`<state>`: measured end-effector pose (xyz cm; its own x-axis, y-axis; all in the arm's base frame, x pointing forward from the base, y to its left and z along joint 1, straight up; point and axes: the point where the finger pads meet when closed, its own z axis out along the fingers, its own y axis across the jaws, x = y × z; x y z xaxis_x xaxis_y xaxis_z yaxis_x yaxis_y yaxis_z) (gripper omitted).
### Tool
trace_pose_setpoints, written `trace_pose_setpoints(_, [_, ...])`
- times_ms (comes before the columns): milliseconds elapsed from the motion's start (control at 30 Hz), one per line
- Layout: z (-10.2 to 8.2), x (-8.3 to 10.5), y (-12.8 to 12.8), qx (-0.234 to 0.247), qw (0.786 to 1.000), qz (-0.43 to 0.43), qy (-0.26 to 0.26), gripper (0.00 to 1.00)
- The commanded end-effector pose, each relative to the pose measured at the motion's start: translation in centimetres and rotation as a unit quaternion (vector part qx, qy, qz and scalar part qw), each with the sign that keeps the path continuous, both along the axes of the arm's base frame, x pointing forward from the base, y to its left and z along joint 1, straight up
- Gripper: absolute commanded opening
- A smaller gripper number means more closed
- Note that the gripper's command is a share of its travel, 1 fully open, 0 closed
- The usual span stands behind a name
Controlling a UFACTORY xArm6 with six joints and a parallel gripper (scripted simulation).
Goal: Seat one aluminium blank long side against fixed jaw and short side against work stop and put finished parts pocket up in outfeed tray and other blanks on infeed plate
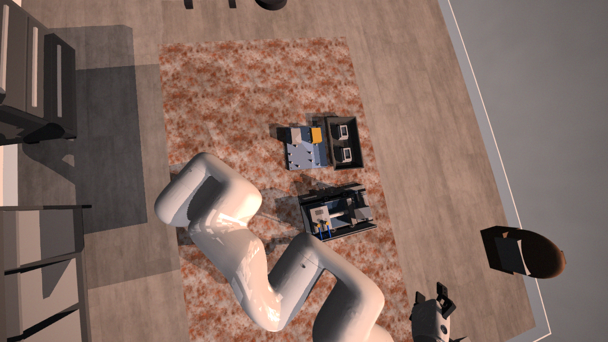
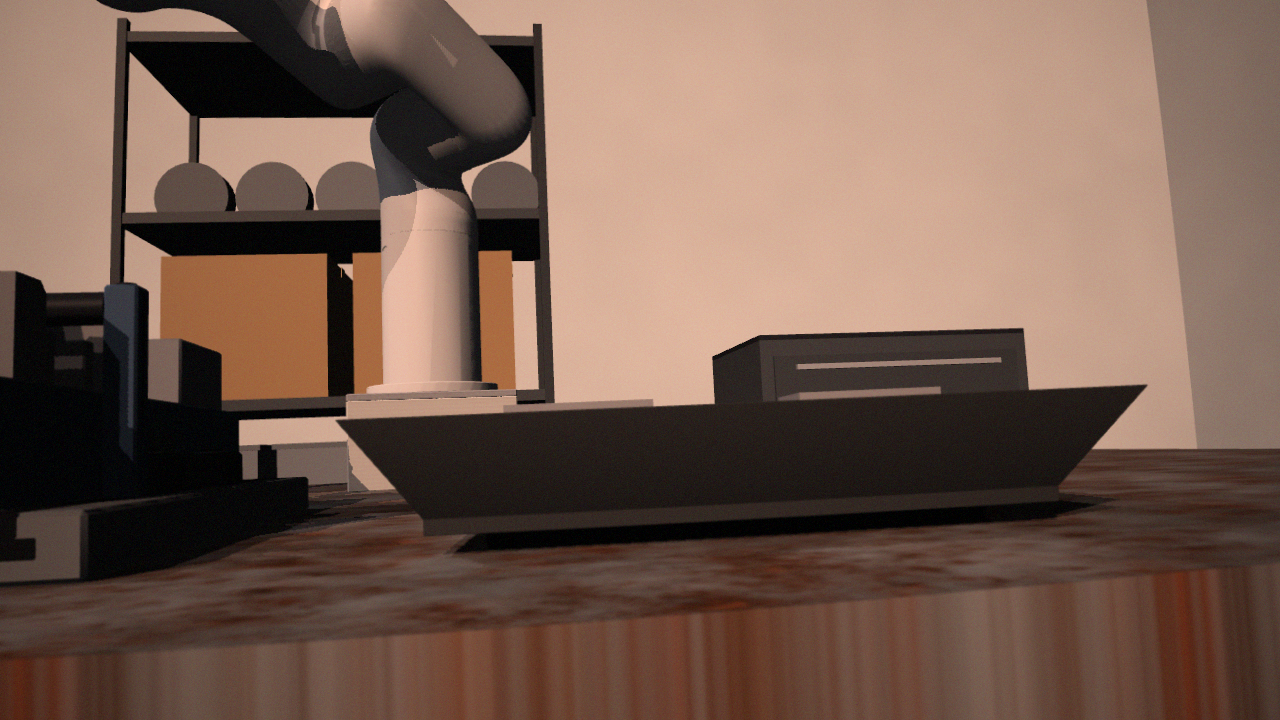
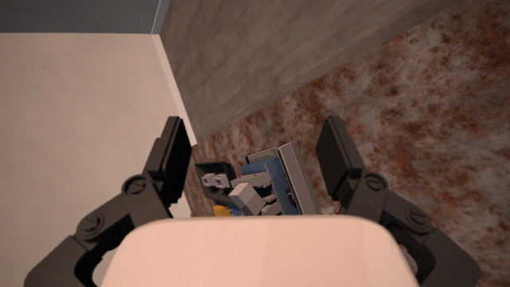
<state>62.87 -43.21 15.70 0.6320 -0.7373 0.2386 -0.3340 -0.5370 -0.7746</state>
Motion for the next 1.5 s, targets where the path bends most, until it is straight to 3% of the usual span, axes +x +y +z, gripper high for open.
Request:
trace_pose_setpoints(0, [0.0, 1.5, 3.9, -0.003, 0.999, 0.016, 0.030, 1.00])
trace_pose_setpoints(133, [-0.2, 2.4, 7.0, -0.006, 0.998, 0.030, 0.055, 1.00])
trace_pose_setpoints(200, [-0.2, 2.4, 7.0, -0.006, 0.998, 0.030, 0.055, 1.00])
trace_pose_setpoints(233, [-0.4, 2.9, 9.3, -0.009, 0.997, 0.041, 0.072, 1.00])
trace_pose_setpoints(700, [-1.0, 3.6, 19.7, -0.033, 0.985, 0.087, 0.147, 1.00])
trace_pose_setpoints(767, [-1.0, 3.6, 19.7, -0.033, 0.985, 0.087, 0.147, 1.00])
trace_pose_setpoints(800, [-1.1, 3.4, 22.0, -0.040, 0.981, 0.097, 0.162, 1.00])
trace_pose_setpoints(1267, [-1.6, 1.4, 32.0, -0.085, 0.961, 0.143, 0.222, 1.00])
trace_pose_setpoints(1333, [-1.6, 1.4, 32.0, -0.085, 0.961, 0.143, 0.222, 1.00])
trace_pose_setpoints(1367, [-1.7, 0.6, 34.1, -0.097, 0.955, 0.153, 0.234, 1.00])
trace_pose_setpoints(1467, [-1.7, 0.0, 35.7, -0.107, 0.951, 0.161, 0.242, 1.00])
